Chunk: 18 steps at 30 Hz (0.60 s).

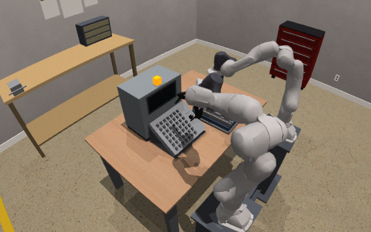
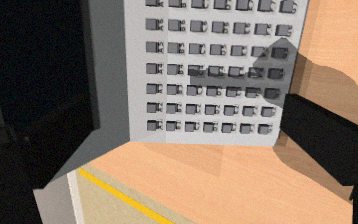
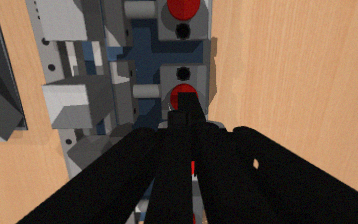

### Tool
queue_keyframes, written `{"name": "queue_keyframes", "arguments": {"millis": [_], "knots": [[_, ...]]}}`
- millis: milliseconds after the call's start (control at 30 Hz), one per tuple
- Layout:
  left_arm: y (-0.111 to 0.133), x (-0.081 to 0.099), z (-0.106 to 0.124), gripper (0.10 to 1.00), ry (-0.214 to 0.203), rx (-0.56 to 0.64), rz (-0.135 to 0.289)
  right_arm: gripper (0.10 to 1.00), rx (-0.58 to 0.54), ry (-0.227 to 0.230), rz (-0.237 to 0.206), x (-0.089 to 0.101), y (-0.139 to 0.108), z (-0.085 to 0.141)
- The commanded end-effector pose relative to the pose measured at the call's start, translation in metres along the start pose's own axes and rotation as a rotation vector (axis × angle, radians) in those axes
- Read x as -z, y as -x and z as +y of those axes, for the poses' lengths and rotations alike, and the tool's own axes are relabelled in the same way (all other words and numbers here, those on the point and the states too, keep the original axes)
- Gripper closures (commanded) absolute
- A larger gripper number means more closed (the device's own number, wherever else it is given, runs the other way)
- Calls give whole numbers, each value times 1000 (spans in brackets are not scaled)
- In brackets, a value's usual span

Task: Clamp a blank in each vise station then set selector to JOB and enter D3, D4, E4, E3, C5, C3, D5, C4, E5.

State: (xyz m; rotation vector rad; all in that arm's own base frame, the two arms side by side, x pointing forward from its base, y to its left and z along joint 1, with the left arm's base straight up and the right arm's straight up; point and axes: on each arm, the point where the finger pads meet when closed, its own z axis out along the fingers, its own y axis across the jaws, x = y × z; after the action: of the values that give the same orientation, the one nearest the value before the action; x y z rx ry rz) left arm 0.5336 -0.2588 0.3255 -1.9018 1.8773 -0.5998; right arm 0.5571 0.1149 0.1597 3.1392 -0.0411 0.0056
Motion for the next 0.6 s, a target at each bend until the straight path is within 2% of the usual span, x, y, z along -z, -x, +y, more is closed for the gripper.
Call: {"name": "queue_keyframes", "arguments": {"millis": [0,267,567], "knots": [[0,0,0,98,0,0,0,999,17,-2,-4,-4,-1,-1],[0,0,0,98,0,0,0,999,17,-2,-4,-14,-2,-1],[0,0,0,98,0,0,0,999,17,-2,-4,-15,-2,-1]]}}
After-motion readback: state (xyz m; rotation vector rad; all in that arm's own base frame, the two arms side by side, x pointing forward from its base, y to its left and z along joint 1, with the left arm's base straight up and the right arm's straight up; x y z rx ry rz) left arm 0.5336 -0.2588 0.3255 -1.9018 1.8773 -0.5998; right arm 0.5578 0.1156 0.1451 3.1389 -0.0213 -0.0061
